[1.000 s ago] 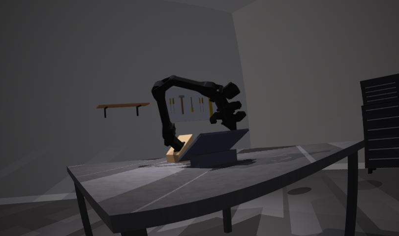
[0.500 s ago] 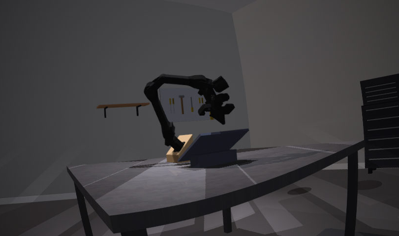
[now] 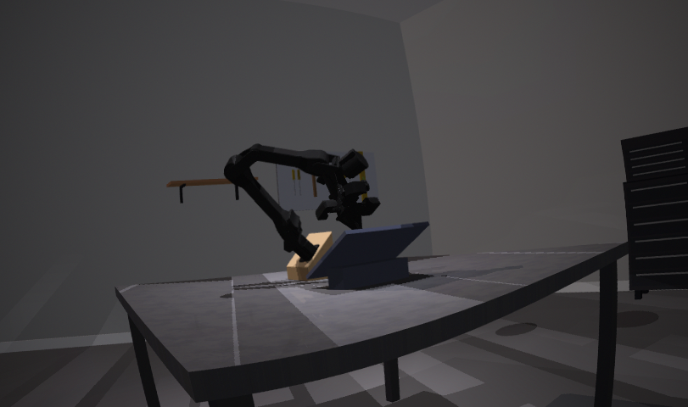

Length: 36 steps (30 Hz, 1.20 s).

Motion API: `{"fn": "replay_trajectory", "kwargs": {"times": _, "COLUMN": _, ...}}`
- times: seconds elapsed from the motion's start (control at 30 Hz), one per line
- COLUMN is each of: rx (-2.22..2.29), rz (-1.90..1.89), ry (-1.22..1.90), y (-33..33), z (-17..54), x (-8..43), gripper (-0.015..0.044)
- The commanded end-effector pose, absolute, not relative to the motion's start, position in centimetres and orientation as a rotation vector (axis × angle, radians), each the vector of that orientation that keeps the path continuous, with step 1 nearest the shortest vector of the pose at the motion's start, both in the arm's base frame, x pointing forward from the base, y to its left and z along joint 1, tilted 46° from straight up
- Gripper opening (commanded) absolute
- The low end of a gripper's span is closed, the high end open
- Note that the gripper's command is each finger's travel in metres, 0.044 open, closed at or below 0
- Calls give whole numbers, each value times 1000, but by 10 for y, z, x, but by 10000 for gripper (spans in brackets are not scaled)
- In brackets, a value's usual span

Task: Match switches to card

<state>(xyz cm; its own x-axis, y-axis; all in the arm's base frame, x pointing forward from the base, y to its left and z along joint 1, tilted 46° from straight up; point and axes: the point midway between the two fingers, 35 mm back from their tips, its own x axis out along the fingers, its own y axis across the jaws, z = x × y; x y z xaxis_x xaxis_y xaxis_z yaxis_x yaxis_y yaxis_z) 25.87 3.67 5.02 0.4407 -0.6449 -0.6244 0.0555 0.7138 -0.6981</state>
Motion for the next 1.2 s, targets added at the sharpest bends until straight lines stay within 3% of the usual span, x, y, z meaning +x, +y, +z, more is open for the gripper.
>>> {"fn": "replay_trajectory", "kwargs": {"times": 0.0, "rx": -673, "rz": -480, "ry": 1022, "y": 18, "z": 37, "x": 264, "gripper": 0}}
{"fn": "replay_trajectory", "kwargs": {"times": 1.17, "rx": -674, "rz": -480, "ry": 1020, "y": 1, "z": 22, "x": 274, "gripper": 0}}
